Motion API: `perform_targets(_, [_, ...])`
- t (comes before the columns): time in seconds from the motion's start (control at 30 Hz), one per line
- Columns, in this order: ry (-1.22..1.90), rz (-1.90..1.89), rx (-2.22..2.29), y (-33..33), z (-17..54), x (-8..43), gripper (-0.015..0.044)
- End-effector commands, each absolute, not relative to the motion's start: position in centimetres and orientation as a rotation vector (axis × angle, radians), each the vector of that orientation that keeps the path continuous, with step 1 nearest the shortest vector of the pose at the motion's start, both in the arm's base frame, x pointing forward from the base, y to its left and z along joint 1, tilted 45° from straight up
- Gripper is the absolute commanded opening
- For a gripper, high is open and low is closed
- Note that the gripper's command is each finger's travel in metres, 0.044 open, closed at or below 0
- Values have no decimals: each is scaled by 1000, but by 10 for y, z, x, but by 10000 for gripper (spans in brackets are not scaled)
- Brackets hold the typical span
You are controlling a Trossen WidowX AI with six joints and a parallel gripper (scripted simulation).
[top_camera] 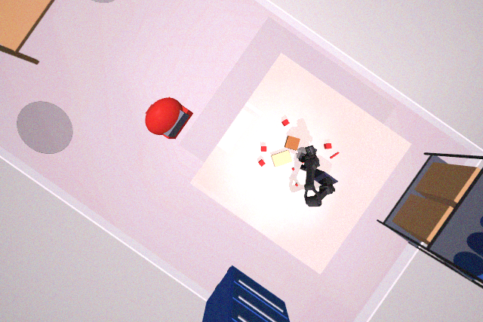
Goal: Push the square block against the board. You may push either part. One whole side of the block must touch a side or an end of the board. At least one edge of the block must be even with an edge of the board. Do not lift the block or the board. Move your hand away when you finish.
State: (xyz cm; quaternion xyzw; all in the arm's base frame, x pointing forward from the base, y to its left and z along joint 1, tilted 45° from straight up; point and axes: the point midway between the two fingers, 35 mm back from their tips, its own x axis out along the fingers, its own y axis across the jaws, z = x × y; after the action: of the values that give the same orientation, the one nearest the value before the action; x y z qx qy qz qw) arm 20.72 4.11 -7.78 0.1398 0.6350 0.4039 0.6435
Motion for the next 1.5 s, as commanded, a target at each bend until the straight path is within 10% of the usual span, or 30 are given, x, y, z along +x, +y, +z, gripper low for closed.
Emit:
perform_targets(0.0, [1424, 909, 306, 14, -53, 216, 0])
perform_targets(0.93, [1365, 974, 230, 35, -56, 429, 0])
perform_targets(1.47, [1362, 978, 229, 76, -95, 429, 0])
